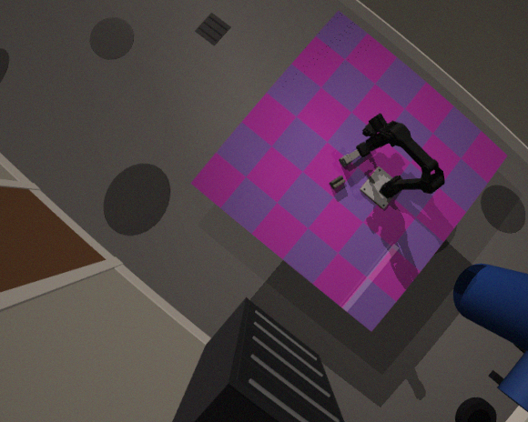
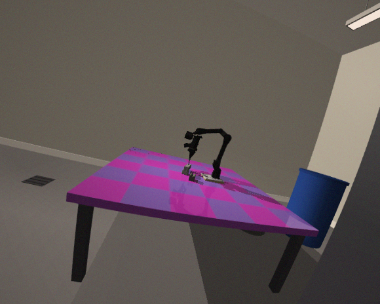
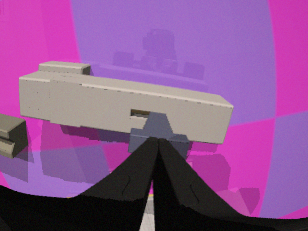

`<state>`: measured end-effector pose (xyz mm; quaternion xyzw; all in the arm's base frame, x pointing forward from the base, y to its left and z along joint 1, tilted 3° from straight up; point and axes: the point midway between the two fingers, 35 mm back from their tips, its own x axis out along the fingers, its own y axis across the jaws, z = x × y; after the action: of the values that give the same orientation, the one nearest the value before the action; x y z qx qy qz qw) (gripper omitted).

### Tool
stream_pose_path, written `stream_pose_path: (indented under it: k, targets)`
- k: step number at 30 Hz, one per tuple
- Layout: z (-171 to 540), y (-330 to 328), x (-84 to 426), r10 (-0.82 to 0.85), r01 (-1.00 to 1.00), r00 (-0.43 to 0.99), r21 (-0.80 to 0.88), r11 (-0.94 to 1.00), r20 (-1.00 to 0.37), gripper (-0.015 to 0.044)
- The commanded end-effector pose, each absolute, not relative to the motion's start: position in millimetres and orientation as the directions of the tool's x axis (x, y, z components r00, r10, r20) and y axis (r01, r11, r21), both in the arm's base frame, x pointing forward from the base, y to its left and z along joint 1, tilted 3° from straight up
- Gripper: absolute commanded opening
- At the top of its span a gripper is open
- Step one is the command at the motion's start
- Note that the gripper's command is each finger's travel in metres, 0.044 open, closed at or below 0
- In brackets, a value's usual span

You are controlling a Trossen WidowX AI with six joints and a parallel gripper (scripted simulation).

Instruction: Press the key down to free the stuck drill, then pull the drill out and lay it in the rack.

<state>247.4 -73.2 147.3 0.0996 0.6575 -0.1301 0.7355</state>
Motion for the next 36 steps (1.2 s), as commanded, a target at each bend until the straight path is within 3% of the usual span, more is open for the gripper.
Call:
stream_pose_path:
  k: [1,23,36]
  targets:
    - [128.2,-71.2,241.8,-0.044,0.325,0.044,-0.027,0.945,-0.998,0.0000]
    - [115.8,-70.9,241.9,-0.044,0.325,0.044,-0.027,0.945,-0.998,0.0000]
    - [197.0,-70.2,244.7,-0.044,0.325,0.045,-0.027,0.945,-0.998,0.0341]
